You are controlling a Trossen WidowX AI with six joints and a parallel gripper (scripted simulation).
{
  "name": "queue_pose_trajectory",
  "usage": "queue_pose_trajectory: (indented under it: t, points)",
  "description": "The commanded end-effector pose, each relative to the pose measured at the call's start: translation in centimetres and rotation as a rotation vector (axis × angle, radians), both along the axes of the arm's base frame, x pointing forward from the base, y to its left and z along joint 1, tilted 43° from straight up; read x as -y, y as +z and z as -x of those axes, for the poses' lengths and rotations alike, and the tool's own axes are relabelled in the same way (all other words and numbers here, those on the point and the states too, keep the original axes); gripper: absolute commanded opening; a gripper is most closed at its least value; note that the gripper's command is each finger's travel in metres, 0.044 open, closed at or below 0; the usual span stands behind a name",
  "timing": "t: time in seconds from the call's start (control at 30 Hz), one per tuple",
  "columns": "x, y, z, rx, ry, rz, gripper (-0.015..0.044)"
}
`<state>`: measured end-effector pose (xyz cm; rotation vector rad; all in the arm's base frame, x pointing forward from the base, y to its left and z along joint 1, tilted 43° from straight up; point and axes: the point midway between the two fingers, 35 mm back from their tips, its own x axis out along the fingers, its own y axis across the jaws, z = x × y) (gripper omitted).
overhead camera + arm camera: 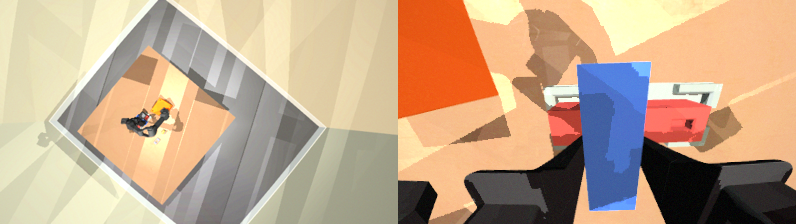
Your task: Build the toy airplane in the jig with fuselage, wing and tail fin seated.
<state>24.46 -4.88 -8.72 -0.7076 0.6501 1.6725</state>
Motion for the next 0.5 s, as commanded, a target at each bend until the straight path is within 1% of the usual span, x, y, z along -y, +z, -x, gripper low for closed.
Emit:
queue_pose_trajectory:
  t: [0.0, 0.13, 0.3, 0.47]
  points:
    - [0.00, 0.00, 0.00, 0.000, 0.000, 0.000, 0.0209]
    - [0.00, 0.00, 0.00, 0.000, 0.000, 0.000, 0.0183]
    - [0.00, 0.00, 0.00, 0.000, 0.000, 0.000, 0.0052]
    - [0.00, 0.00, 0.00, 0.000, 0.000, 0.000, 0.0183]
